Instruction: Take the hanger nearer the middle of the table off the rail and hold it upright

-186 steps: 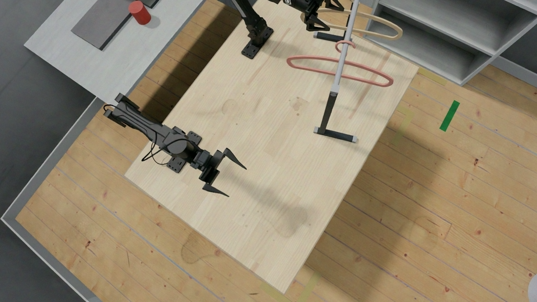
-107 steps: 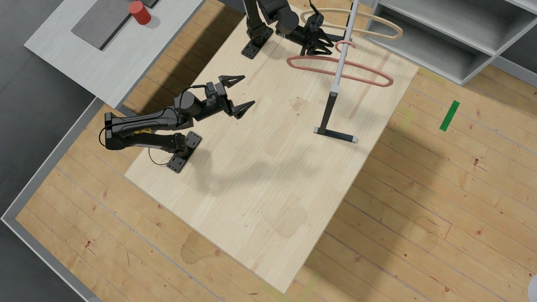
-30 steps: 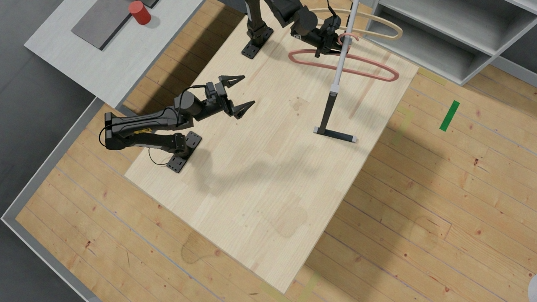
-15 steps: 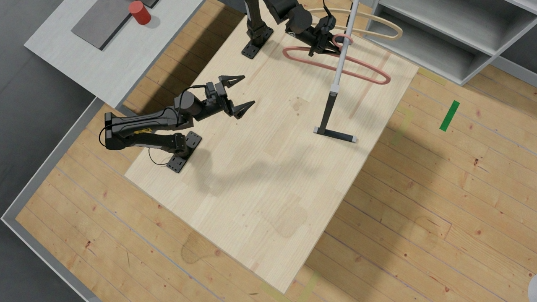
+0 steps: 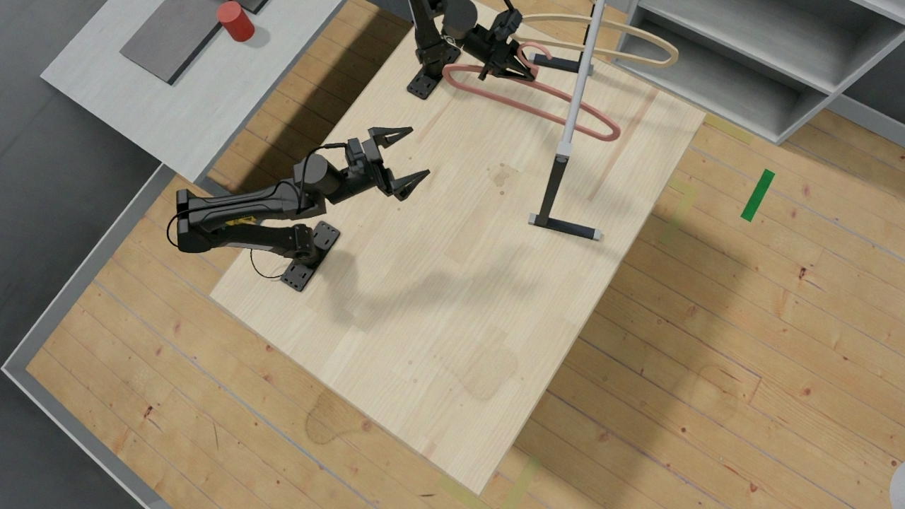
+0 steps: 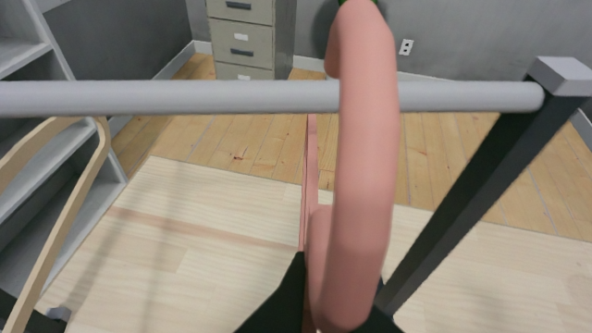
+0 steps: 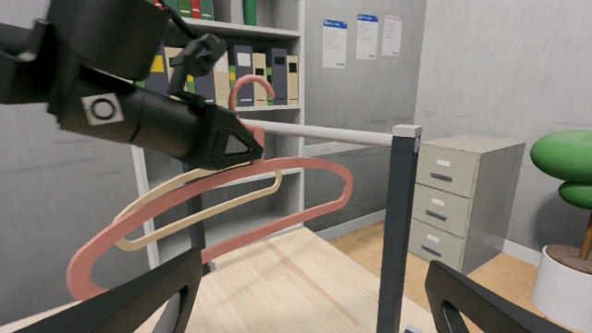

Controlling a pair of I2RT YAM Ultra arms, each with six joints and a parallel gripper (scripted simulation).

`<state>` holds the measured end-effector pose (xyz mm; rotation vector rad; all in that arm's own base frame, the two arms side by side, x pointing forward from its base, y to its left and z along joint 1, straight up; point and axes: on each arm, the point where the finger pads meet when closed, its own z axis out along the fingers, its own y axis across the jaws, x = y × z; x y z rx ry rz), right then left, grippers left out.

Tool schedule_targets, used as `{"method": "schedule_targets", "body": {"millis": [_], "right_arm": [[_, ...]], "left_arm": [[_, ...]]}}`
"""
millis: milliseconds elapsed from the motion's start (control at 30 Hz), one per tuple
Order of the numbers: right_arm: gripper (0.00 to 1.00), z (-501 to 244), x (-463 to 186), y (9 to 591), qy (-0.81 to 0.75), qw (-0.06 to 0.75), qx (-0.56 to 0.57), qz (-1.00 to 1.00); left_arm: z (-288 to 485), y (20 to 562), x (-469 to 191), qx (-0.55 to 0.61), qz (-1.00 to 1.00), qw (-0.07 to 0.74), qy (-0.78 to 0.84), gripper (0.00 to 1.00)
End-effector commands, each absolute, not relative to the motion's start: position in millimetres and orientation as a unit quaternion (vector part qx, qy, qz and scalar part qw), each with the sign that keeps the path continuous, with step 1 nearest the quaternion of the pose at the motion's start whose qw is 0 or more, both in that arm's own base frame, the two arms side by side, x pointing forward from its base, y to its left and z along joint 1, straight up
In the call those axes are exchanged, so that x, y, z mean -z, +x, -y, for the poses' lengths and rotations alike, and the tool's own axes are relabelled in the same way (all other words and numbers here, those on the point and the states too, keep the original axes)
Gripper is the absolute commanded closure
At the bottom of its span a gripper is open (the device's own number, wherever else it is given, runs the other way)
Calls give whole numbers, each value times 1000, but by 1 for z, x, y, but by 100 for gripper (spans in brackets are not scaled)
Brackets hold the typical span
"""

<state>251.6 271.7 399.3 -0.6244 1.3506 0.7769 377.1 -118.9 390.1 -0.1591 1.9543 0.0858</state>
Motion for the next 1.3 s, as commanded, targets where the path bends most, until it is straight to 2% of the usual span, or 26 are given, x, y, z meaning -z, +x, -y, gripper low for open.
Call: {"method": "schedule_targets", "body": {"millis": [0,367,800,1067,1267], "right_arm": [[0,-271,-415,249,-269,685,-352,-578],[0,-271,-415,249,-269,685,-352,-578],[0,-271,-415,249,-269,685,-352,-578],[0,-269,-395,236,-327,622,-352,-618],[0,-264,-399,233,-333,616,-352,-621]], "left_arm": [[107,356,-390,-56,-830,548,-87,100],[114,315,-403,-59,-819,561,-108,100],[115,313,-399,-87,-810,565,-129,100],[115,313,-399,-87,-810,565,-129,100],[115,313,-399,-87,-810,565,-129,100]]}}
